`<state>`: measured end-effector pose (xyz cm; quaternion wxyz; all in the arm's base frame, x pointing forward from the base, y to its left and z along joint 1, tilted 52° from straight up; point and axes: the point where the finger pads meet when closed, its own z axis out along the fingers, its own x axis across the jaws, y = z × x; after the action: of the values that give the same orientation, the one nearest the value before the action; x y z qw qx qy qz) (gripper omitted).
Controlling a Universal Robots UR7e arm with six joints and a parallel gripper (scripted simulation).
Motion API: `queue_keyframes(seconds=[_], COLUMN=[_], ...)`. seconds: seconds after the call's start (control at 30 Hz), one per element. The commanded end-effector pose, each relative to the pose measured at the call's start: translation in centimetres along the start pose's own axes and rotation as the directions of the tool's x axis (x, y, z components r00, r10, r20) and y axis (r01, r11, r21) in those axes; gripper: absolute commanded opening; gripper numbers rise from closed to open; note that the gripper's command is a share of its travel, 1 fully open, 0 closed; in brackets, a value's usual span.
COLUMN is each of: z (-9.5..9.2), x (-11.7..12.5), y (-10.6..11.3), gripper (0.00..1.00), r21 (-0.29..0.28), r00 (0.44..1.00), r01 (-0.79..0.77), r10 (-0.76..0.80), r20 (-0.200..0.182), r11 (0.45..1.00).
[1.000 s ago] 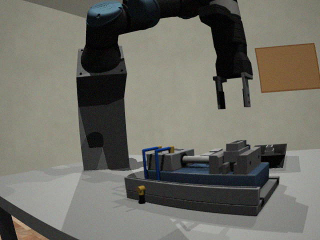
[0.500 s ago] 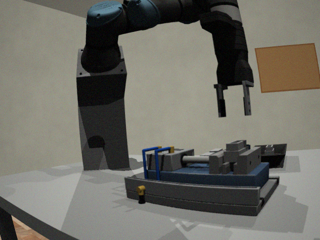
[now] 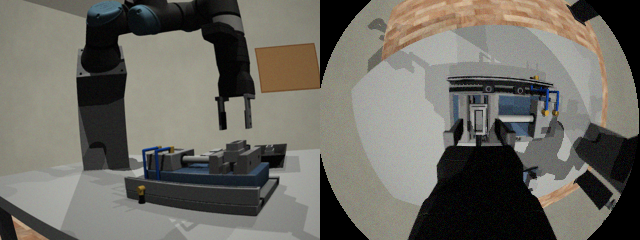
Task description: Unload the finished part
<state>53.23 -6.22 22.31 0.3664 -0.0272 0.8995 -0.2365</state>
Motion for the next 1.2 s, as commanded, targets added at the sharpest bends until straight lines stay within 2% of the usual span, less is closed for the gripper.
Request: queue_keyframes(seconds=[0.0,0.5,1.17], z=[0.7,2.0,2.1], x=[-0.1,-0.1,-0.1], y=[0.0,0.0,0.0], gripper=[1.0,1.0,1.0], r21=[0.0,0.0,0.0], r00=[1.0,1.0,1.0], r01=[0.0,0.0,0.0], r10=[0.0,0.0,0.0], r20=[0.002,0.002,0.002], r11=[1.0,1.0,1.0])
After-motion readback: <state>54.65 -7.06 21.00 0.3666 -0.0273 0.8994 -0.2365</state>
